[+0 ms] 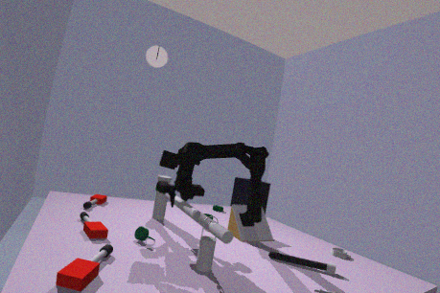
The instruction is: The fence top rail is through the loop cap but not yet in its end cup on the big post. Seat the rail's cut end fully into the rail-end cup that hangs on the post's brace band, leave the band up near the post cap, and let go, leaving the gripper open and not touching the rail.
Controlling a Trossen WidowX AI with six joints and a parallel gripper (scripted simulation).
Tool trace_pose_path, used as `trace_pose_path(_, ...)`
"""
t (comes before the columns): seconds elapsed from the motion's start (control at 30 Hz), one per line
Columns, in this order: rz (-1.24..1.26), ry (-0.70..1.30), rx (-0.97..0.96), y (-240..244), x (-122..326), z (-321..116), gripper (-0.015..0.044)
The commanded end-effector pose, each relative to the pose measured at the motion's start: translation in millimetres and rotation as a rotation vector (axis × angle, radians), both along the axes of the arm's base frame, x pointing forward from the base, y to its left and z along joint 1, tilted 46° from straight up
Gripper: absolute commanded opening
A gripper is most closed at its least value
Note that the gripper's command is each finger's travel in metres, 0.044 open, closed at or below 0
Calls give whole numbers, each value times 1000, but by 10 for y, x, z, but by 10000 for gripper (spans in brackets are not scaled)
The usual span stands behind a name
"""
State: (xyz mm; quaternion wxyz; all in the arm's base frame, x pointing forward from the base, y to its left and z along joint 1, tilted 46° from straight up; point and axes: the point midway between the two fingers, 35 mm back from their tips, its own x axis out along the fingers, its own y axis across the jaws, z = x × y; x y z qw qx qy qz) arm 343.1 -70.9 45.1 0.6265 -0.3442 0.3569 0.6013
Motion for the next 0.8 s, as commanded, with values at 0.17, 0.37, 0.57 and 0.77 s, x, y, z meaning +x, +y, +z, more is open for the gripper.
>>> trace_pose_path(0.17,-1,1,-9,-34,-5,6,0)
trace_pose_path(0.37,-2,2,-11,-41,-6,7,0)
trace_pose_path(0.57,-2,2,-12,-49,-7,7,0)
trace_pose_path(0.77,-2,2,-14,-56,-8,8,0)
